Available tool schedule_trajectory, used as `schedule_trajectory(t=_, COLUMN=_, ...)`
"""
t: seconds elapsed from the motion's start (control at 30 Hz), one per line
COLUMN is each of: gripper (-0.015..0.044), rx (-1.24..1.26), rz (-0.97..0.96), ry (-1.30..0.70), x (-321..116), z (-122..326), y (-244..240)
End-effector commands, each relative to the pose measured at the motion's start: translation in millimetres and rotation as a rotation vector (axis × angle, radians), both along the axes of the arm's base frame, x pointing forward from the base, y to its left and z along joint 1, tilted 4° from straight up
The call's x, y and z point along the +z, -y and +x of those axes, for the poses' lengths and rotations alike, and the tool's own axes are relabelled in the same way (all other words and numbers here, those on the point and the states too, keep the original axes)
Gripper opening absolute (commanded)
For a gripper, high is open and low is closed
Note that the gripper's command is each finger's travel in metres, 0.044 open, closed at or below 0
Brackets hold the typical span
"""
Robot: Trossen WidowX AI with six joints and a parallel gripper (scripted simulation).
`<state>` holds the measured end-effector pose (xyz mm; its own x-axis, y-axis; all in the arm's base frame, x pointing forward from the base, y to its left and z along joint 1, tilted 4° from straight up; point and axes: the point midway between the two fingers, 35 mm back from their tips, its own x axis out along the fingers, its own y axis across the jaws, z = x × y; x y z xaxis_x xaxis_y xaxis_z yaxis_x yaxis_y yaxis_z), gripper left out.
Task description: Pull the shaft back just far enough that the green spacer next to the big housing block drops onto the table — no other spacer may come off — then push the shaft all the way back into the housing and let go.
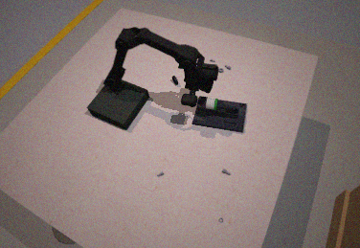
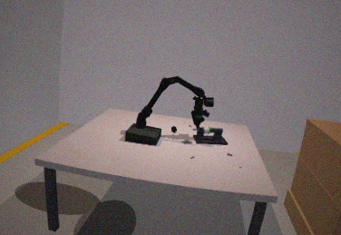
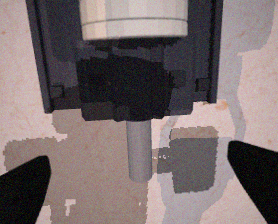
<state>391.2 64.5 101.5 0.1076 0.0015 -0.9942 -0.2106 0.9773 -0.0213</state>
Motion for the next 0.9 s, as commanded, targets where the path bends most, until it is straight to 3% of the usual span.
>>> schedule_trajectory(t=0.0, gripper=0.044, rx=-0.006, rz=-0.006, ry=-0.012, x=-9.1, z=-1.5, y=1.3)
schedule_trajectory(t=0.87, gripper=0.044, rx=-0.006, rz=-0.006, ry=-0.012, x=-34.0, z=0.5, y=2.0)
